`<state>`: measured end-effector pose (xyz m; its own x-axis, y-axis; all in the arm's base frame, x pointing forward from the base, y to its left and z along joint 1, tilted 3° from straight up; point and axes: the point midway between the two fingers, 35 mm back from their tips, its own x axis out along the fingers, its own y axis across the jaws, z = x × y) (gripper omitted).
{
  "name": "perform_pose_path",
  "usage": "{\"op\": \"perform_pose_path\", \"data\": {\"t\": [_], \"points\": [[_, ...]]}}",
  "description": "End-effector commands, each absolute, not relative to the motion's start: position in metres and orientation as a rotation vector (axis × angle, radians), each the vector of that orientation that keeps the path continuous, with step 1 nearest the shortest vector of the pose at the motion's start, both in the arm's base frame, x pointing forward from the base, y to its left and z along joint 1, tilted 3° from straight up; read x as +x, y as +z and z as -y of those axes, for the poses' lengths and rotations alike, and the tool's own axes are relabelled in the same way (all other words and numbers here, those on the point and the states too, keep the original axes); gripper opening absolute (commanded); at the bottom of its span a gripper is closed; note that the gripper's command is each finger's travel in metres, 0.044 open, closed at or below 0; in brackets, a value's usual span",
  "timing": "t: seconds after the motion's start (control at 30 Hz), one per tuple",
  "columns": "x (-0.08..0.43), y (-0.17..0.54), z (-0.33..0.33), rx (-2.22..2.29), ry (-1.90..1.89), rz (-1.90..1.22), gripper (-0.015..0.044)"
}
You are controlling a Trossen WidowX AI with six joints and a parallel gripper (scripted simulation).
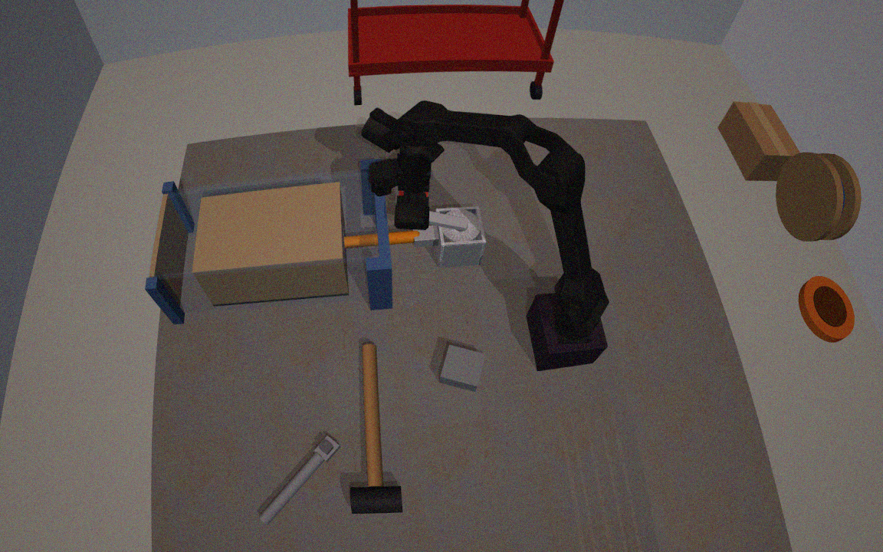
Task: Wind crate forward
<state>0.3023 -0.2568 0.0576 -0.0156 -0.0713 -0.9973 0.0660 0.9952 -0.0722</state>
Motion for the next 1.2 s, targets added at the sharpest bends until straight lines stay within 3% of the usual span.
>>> {"op": "perform_pose_path", "data": {"t": [0.0, 1.17], "points": [[0.305, 0.055, 0.236, 0.014, -0.060, -1.587, 0.0000], [0.294, 0.053, 0.192, 0.017, -0.057, -1.588, 0.0000]]}}
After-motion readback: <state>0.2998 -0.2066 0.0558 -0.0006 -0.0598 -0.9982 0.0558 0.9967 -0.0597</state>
